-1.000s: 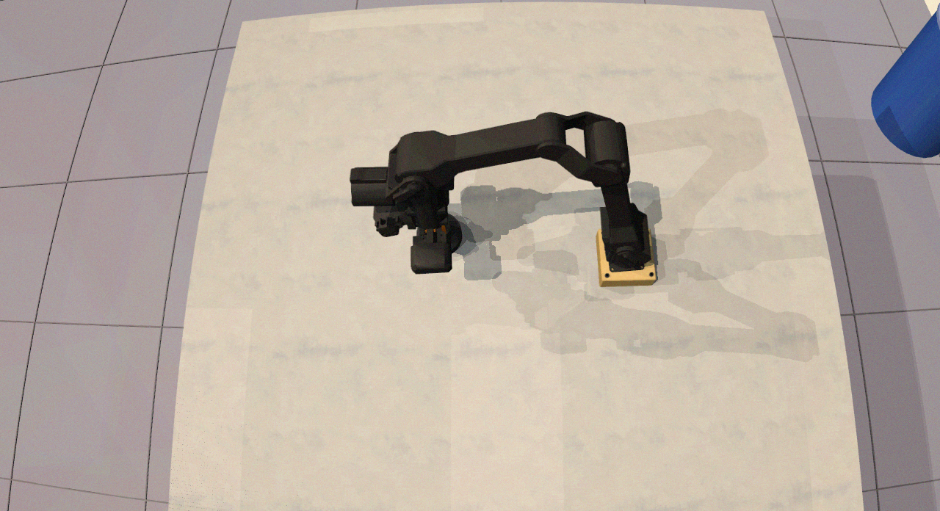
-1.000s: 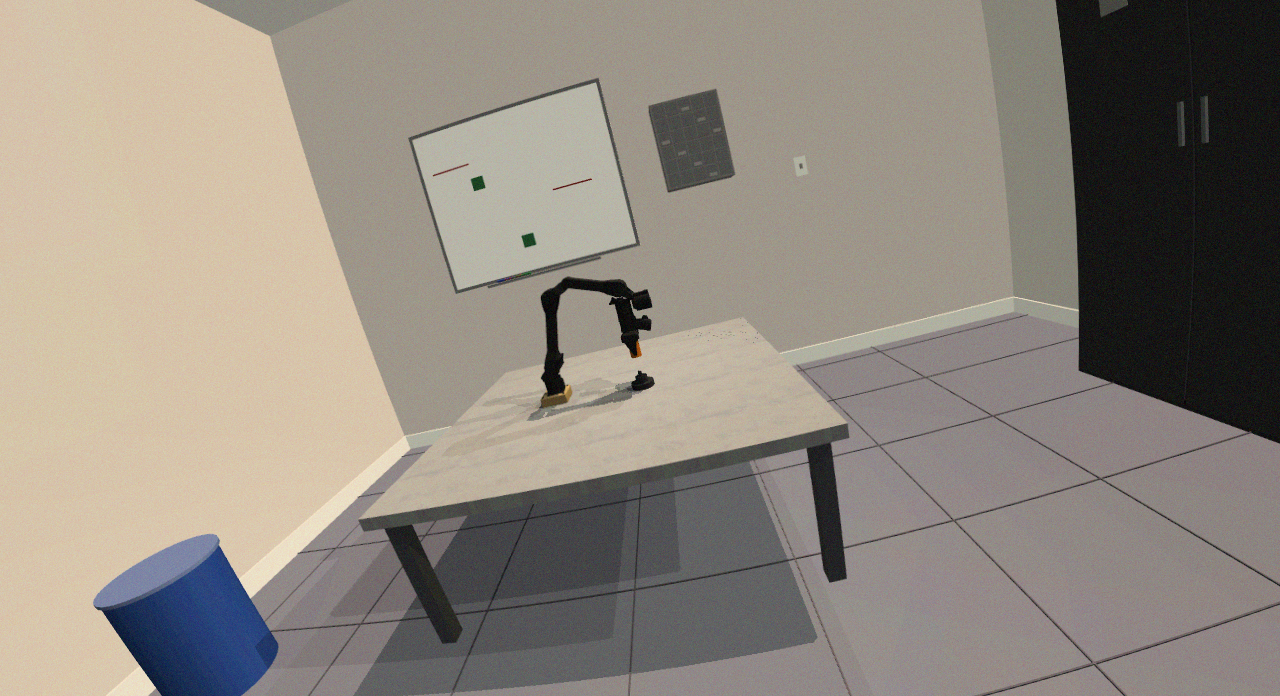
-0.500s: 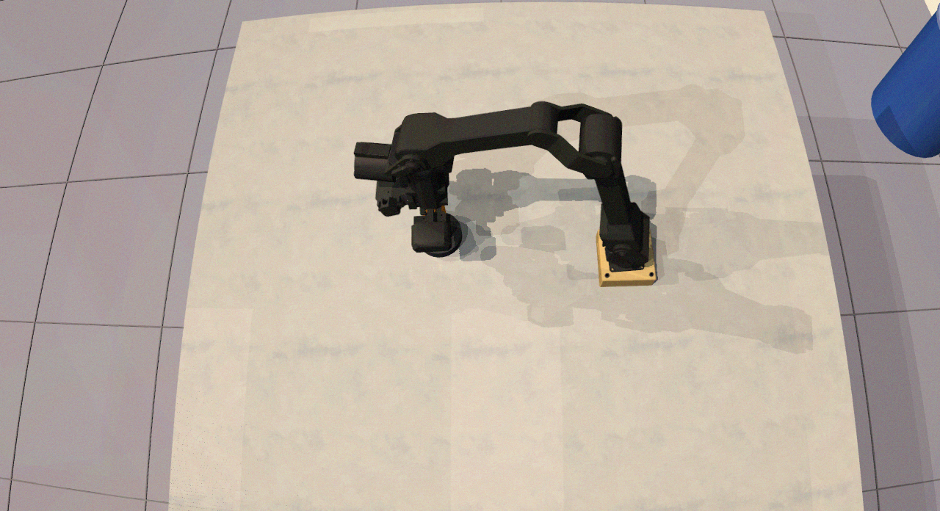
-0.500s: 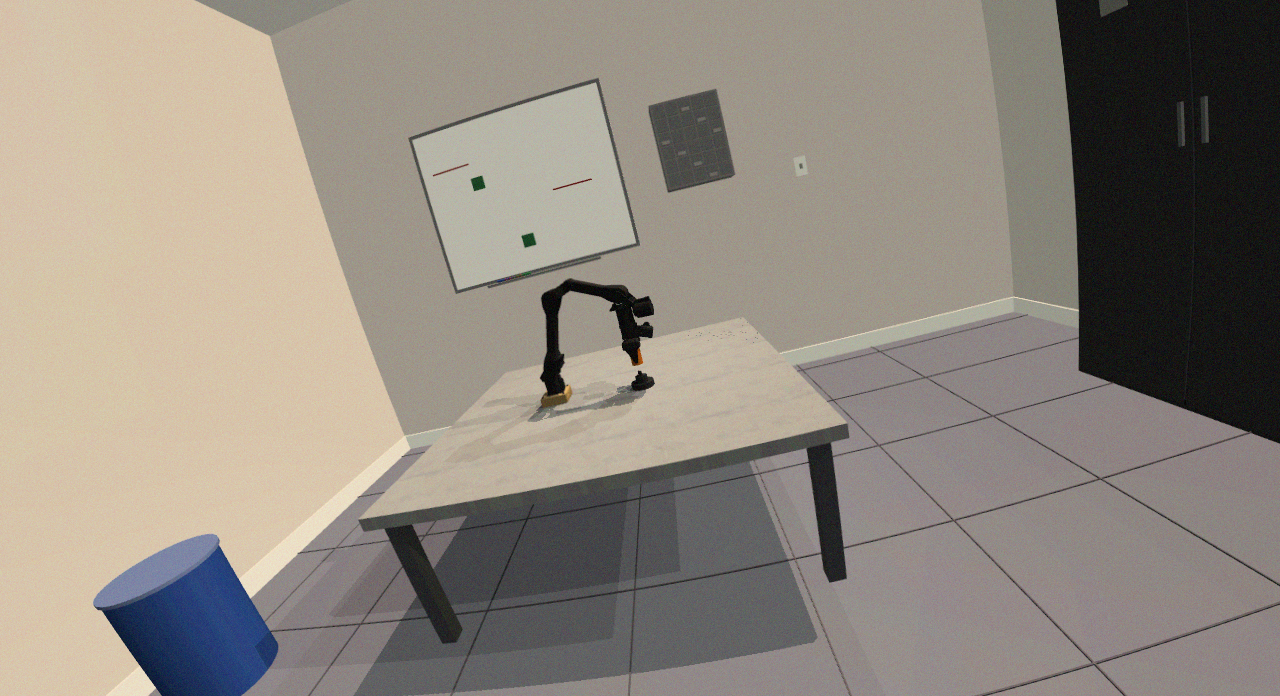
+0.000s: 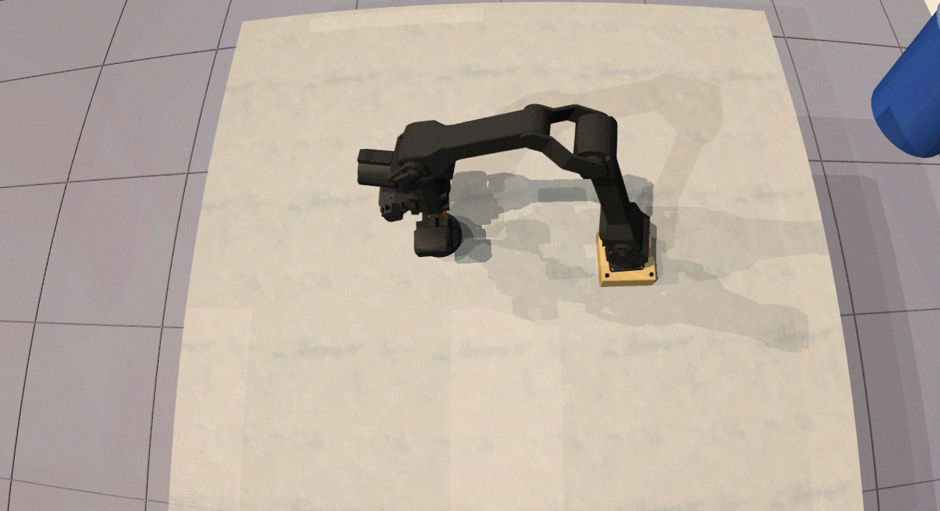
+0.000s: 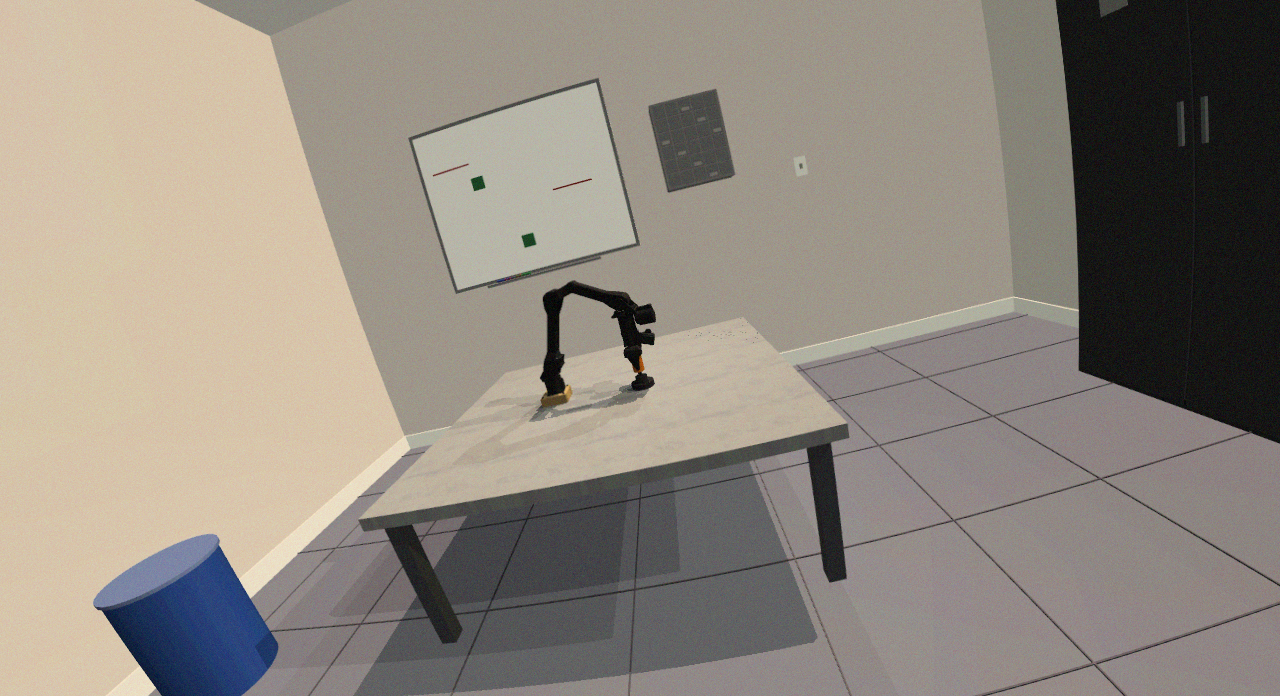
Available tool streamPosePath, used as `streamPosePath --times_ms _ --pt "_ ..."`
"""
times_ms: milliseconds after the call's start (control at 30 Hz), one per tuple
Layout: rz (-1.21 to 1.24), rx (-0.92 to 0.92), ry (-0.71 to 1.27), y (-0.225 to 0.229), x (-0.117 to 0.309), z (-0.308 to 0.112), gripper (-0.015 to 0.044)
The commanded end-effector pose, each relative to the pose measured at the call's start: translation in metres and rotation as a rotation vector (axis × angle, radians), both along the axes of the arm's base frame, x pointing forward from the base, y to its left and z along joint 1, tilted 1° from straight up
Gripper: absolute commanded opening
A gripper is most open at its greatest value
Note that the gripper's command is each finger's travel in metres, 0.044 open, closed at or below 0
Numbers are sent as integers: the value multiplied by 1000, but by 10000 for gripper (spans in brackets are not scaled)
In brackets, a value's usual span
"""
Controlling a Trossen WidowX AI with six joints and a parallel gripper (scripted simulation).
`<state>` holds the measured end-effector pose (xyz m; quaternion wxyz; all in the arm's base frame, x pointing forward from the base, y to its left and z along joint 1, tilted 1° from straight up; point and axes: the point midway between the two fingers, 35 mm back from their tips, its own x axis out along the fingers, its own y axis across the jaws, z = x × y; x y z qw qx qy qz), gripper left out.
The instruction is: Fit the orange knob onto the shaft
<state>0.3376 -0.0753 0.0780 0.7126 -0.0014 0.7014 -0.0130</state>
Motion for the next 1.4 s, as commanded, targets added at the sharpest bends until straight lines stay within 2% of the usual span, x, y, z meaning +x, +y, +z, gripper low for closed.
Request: streamPosePath --times_ms 0,1267,1367 --pt "0 -5 -4 -1 1 1 0" --pt "0 -5 -4 -1 -1 3 0" --pt "54 -6 -3 -1 -1 3 0"
